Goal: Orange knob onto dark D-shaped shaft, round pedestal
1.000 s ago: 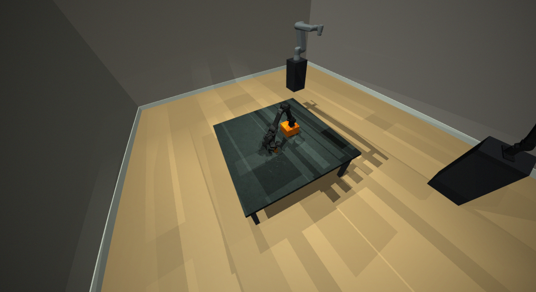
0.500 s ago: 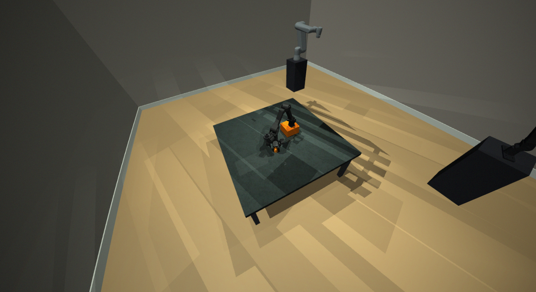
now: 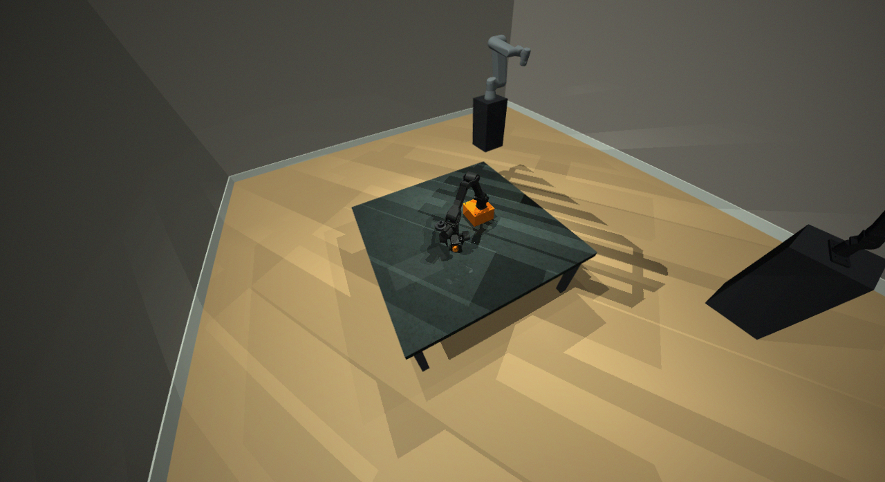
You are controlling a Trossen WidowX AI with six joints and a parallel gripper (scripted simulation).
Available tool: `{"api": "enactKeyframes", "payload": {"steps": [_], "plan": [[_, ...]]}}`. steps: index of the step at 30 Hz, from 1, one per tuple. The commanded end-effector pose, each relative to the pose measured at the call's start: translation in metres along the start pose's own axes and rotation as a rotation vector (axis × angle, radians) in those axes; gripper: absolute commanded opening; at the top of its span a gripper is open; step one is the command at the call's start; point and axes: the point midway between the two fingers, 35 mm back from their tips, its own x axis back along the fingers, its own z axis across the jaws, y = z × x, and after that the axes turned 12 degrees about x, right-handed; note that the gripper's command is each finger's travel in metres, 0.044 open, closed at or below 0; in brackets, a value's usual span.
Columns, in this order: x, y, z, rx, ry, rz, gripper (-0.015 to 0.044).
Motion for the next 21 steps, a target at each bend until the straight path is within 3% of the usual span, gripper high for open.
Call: {"api": "enactKeyframes", "payload": {"steps": [1,21], "plan": [[-0.012,-0.002,0.004,-0.007,0.016,0.008,0.0440],[-0.043,-0.003,0.005,-0.007,0.016,0.008,0.0440]]}}
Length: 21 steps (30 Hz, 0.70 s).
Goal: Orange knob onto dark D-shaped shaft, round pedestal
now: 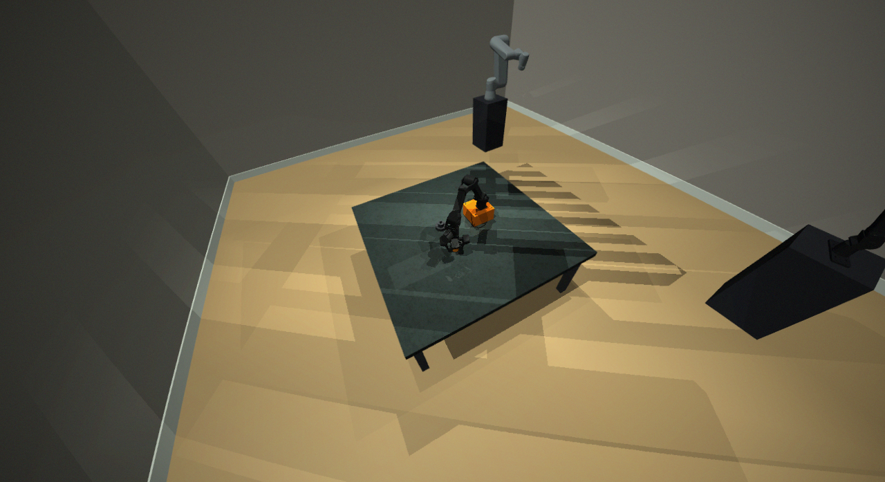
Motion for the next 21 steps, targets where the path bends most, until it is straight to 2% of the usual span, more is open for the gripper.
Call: {"api": "enactKeyframes", "payload": {"steps": [1,3,11,21], "plan": [[-0.0098,-0.0027,0.0042,-0.007,0.015,0.008,0.0440],[-0.0098,-0.0027,0.0042,-0.007,0.015,0.008,0.0440],[-0.0098,-0.0027,0.0042,-0.007,0.015,0.008,0.0240],[-0.0098,-0.0027,0.0042,-0.007,0.015,0.008,0.0240]]}}
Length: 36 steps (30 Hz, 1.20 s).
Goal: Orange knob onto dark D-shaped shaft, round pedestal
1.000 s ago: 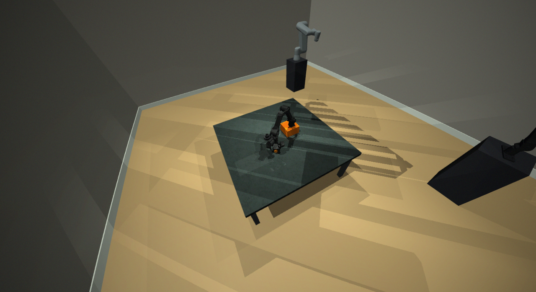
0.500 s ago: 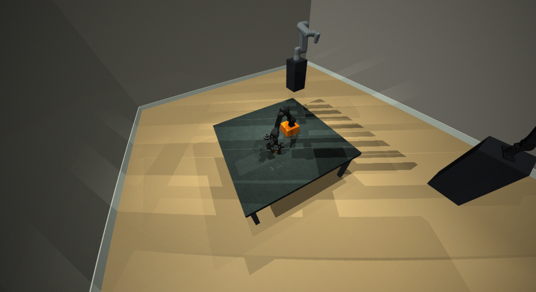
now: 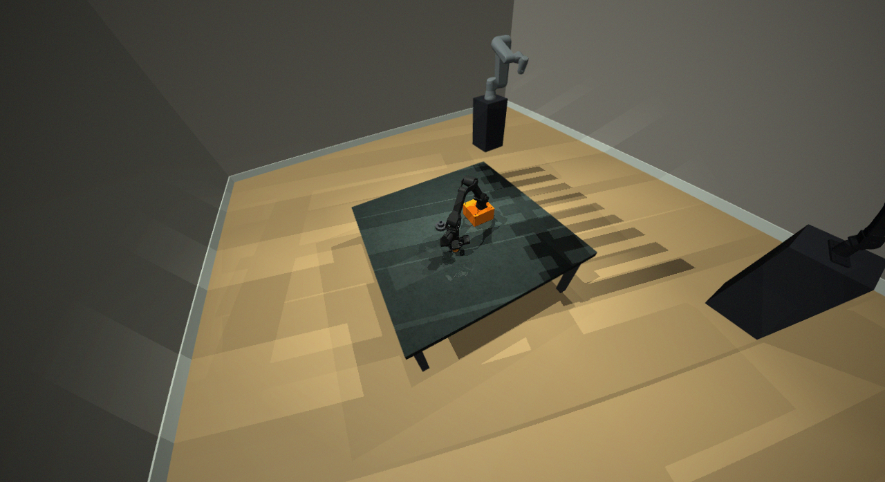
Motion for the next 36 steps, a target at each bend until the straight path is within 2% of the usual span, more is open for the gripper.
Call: {"api": "enactKeyframes", "payload": {"steps": [1,10,18,36], "plan": [[-0.001,0.000,0.001,-0.007,0.005,-0.001,0.0240],[-0.001,0.000,0.001,-0.007,0.005,-0.001,0.0180],[0.001,-0.002,0.001,-0.004,-0.004,-0.033,0.0179],[0.011,-0.017,0.004,-0.001,-0.068,-0.311,0.0179]]}}
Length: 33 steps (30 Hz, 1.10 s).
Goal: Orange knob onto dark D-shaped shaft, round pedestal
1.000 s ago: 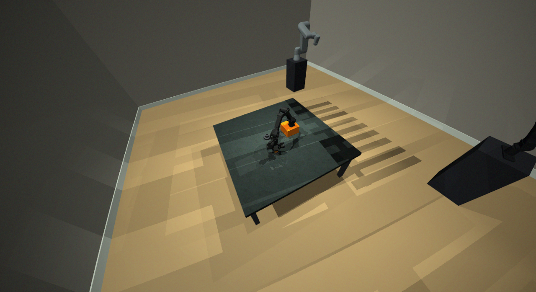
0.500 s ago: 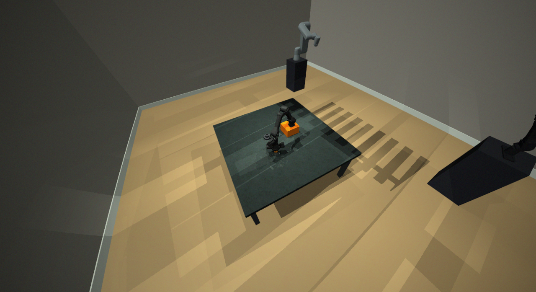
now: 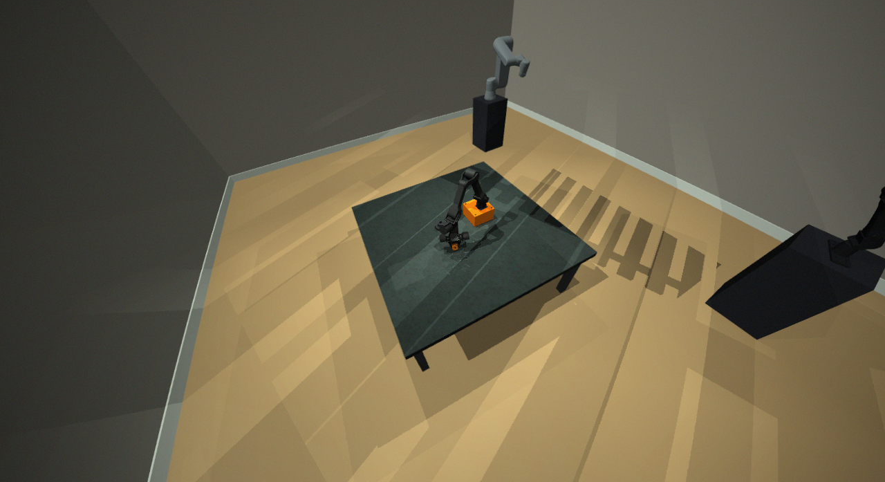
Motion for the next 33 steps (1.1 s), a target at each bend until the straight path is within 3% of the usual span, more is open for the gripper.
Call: {"api": "enactKeyframes", "payload": {"steps": [1,33], "plan": [[0.004,-0.004,0.002,0.007,-0.013,-0.066,0.0179],[0.017,-0.032,0.009,0.005,-0.114,-0.524,0.0179]]}}
